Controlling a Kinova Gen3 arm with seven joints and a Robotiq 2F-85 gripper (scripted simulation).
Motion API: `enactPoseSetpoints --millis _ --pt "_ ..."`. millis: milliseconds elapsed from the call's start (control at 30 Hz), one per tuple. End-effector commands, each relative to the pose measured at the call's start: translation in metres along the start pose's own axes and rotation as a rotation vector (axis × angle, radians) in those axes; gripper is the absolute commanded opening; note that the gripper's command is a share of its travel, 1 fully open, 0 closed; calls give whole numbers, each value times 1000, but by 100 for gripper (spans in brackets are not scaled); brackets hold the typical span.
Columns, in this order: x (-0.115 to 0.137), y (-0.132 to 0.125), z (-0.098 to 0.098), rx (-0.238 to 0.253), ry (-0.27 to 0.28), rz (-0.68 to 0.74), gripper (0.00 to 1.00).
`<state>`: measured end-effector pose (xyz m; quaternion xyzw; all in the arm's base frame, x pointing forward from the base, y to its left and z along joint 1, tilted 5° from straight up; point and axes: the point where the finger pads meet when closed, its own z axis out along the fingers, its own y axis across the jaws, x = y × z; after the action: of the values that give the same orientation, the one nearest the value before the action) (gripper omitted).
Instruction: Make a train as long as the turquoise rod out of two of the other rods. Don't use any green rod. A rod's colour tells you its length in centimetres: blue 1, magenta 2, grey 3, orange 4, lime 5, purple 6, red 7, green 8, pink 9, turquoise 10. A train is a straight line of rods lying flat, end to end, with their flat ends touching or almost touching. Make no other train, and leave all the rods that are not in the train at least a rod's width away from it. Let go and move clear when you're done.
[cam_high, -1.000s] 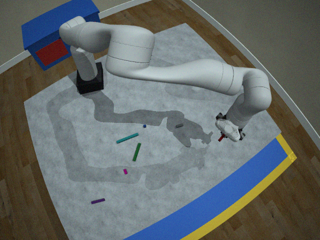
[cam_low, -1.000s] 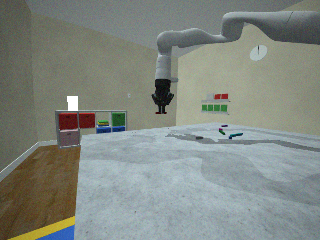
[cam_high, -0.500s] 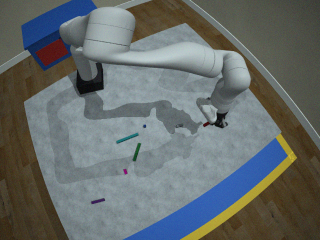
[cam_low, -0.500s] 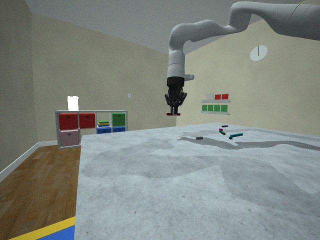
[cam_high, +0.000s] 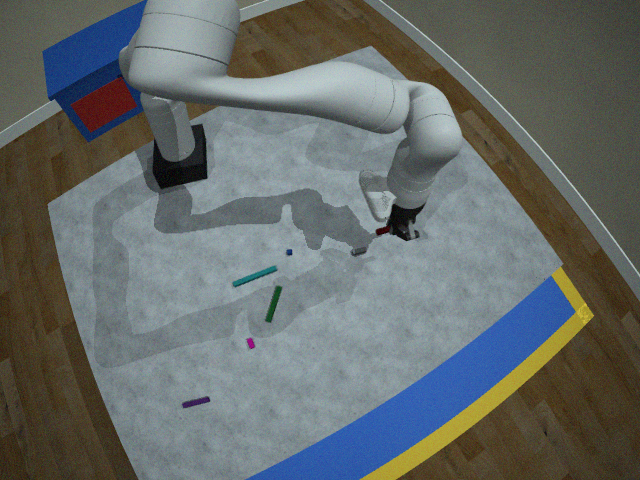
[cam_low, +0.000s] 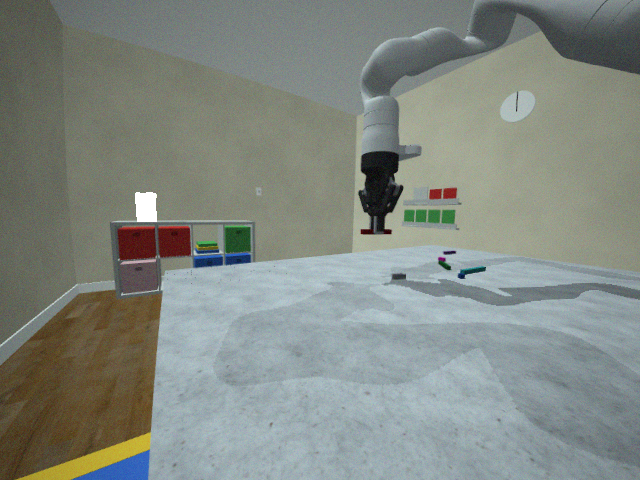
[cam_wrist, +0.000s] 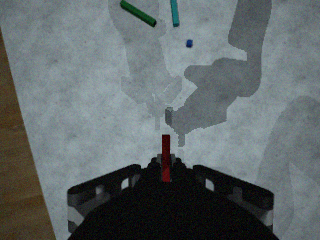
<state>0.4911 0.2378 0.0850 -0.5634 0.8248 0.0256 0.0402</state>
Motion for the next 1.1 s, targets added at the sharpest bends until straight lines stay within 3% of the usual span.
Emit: enactPoseSetpoints --millis 0,767,1067 --pt "4 0 -4 8 0 8 5" --pt "8 5 -3 5 2 28 5" --pt "8 5 11 6 2 28 5"
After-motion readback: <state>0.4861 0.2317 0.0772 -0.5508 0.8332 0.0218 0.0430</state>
